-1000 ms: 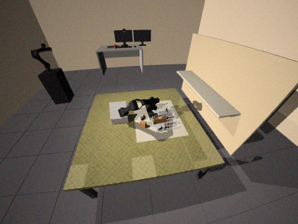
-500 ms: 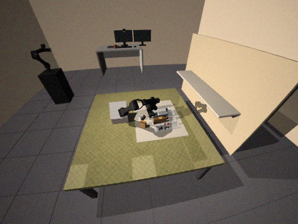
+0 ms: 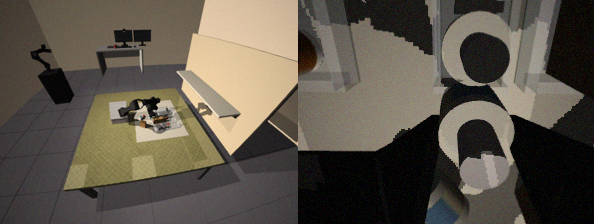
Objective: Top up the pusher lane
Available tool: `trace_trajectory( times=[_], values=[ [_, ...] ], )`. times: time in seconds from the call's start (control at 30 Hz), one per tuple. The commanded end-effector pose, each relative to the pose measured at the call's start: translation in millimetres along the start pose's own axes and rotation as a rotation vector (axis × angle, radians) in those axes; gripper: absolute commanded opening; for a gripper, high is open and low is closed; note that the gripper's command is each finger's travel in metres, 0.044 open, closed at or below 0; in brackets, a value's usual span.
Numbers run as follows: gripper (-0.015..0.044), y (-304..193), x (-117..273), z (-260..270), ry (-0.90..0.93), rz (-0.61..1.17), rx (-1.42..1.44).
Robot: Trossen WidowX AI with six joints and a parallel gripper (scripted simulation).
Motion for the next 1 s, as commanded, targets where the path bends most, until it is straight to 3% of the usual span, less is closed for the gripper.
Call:
trace_trajectory(
  times=[0.0, 0.97],
  values=[
    [0.0, 6.6, 1.3, -1.1, -0.005, -0.015, -0.007],
    [0.0, 18.0, 1.8, -2.1, -0.005, -0.015, -0.007]
  ],
)
Point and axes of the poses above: the point midway between the two fingers, 35 mm back from their tips, its own x axis back along the fingers, its own z axis across the jaws, y = z × x, the point moved 7 cm from there along x, back along the fingers, and after that the axes turned 4 degrees about x, right-handed, at the moved point
